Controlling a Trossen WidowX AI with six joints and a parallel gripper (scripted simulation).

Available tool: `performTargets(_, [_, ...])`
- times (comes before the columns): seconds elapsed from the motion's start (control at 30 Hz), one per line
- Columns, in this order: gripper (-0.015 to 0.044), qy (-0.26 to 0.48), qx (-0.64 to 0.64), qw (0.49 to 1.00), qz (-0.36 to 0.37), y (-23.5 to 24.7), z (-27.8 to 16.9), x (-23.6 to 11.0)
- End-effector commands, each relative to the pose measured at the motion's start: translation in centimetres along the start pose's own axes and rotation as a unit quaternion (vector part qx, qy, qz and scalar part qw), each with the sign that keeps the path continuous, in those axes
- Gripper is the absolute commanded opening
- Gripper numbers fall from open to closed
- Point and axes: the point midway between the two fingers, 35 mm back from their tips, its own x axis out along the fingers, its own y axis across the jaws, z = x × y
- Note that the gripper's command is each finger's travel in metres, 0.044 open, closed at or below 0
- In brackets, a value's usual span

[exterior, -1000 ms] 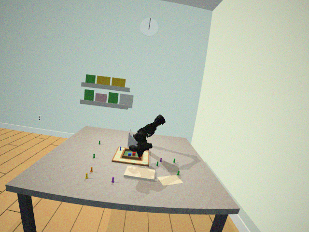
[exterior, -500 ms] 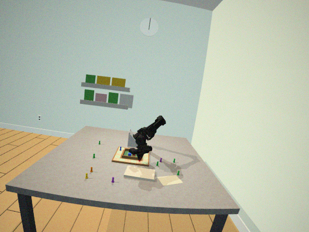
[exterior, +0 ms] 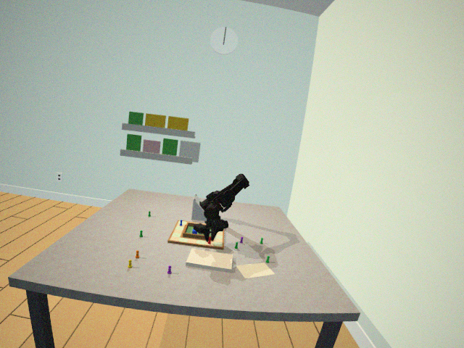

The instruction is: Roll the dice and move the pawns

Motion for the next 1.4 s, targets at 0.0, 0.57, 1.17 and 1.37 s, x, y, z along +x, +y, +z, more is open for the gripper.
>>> performTargets(0.0, [0.0263,0.0,-0.001,1.0,0.0,0.0,0.0,0.0])
performTargets(0.57, [0.0387,0.004,0.034,0.999,0.0,-0.6,-1.3,-4.8])
performTargets(1.17, [0.02,0.007,0.634,0.773,-0.005,-2.2,-25.3,-5.5])
performTargets(1.37, [0.02,0.007,0.635,0.772,-0.005,-1.7,-25.7,-5.5])
